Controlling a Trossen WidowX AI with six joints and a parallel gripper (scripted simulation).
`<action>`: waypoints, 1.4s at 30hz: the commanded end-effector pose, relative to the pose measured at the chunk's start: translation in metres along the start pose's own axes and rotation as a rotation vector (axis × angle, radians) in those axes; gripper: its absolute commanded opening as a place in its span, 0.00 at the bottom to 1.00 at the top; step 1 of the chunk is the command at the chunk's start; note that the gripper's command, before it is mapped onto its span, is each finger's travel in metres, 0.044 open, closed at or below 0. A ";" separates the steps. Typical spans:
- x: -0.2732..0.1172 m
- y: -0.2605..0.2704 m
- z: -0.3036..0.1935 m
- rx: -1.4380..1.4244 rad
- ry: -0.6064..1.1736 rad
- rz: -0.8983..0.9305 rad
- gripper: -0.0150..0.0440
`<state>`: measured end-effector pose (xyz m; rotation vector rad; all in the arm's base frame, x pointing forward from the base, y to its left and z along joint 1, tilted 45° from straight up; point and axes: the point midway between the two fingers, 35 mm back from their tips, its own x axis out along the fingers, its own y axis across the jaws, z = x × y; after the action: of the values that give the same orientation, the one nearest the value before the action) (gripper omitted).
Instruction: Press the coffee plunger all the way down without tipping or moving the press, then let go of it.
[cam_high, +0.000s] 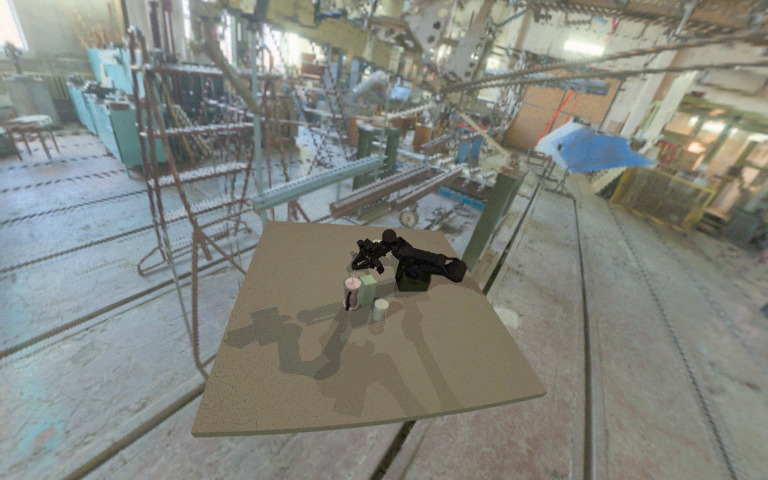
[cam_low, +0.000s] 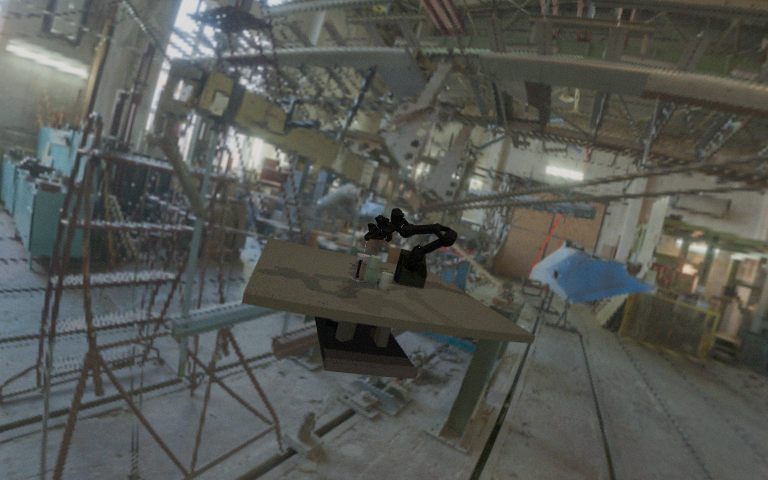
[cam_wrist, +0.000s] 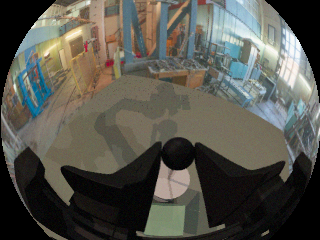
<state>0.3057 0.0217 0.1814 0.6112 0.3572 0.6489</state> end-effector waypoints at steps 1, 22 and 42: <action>0.006 -0.004 -0.014 0.023 0.018 -0.005 0.45; 0.026 -0.003 -0.042 0.024 0.014 -0.003 0.45; 0.041 -0.001 -0.052 0.026 0.008 0.002 0.45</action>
<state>0.3122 0.0658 0.1405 0.6176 0.3501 0.6403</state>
